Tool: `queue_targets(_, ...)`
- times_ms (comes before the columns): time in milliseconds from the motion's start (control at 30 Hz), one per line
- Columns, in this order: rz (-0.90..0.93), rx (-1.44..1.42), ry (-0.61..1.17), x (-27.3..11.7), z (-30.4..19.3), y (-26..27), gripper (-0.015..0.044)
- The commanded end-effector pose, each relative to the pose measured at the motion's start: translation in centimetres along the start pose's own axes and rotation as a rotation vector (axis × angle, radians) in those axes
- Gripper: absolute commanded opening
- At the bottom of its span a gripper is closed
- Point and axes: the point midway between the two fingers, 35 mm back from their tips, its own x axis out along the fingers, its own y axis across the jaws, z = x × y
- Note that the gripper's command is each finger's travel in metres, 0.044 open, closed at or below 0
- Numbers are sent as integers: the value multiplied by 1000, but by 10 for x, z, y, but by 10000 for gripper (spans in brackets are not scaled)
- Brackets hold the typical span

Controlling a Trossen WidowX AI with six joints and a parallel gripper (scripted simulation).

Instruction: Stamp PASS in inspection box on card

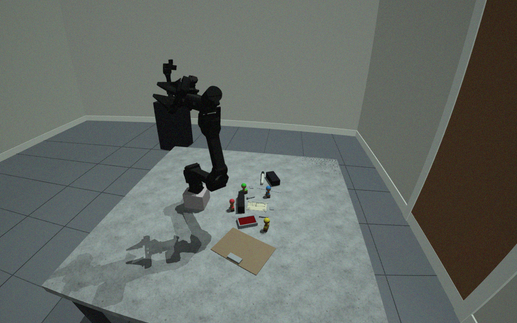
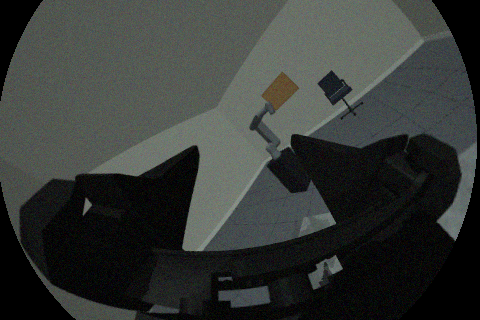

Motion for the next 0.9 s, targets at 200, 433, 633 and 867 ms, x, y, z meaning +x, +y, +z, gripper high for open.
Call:
queue_targets(200, -138, -69, -176, 21, 49, -49, 225)
queue_targets(433, -395, -53, -428, 20, 114, -129, 225)
queue_targets(633, -620, -30, -609, -11, 165, -198, 225)
queue_targets(867, -900, 18, -870, -87, 211, -267, 225)
